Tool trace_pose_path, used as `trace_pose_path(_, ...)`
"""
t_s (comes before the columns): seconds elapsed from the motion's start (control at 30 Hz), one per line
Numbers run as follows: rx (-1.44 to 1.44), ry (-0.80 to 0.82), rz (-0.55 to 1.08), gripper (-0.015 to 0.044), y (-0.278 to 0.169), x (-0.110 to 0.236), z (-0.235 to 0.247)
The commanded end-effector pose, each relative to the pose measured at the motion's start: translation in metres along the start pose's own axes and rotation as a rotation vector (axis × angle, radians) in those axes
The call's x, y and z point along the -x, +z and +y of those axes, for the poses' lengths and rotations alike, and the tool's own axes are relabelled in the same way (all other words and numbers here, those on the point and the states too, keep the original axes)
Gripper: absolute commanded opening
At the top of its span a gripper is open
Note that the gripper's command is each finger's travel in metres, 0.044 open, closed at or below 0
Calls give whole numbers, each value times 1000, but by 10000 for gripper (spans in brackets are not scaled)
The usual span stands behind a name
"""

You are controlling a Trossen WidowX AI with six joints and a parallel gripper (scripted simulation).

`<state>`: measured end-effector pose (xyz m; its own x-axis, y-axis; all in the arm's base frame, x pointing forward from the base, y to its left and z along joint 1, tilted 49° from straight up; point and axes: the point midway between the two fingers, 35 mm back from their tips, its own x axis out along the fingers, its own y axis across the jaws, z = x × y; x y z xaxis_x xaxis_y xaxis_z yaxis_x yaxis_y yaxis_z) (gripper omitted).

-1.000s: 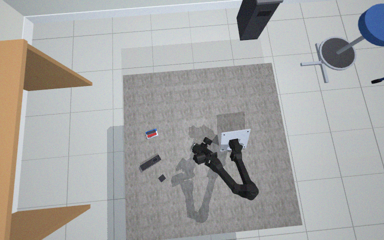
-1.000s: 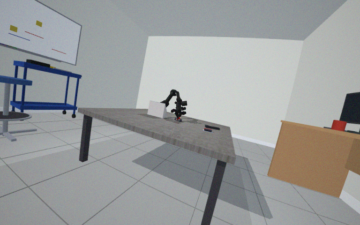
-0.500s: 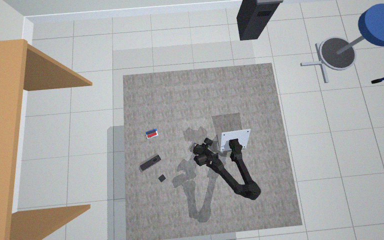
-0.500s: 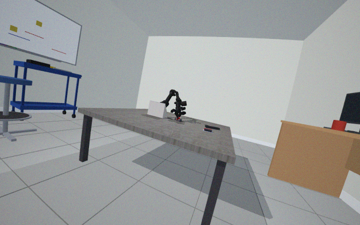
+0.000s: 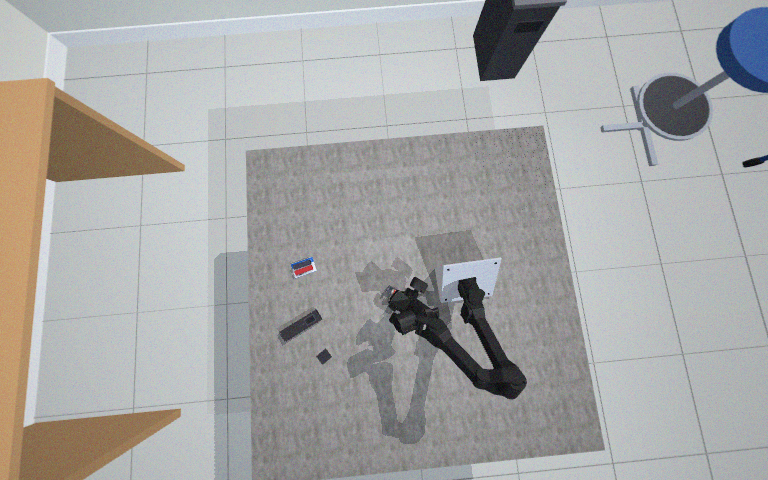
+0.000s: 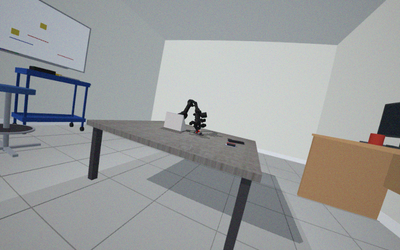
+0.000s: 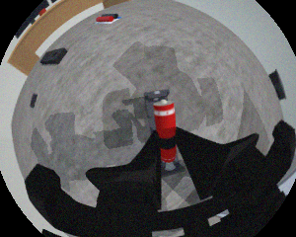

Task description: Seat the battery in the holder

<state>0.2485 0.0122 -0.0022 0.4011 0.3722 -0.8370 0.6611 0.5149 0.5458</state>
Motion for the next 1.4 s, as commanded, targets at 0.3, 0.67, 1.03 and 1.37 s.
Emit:
trace_pose_path(0.3, 2, -10, 31, 58, -6, 1, 0)
trace_pose_path(0.67, 17, -30, 94, 58, -5, -1, -1)
trace_pose_path(1.03, 29, -47, 157, 58, -4, -4, -1)
trace_pose_path(1.37, 39, -60, 214, 58, -3, -6, 0)
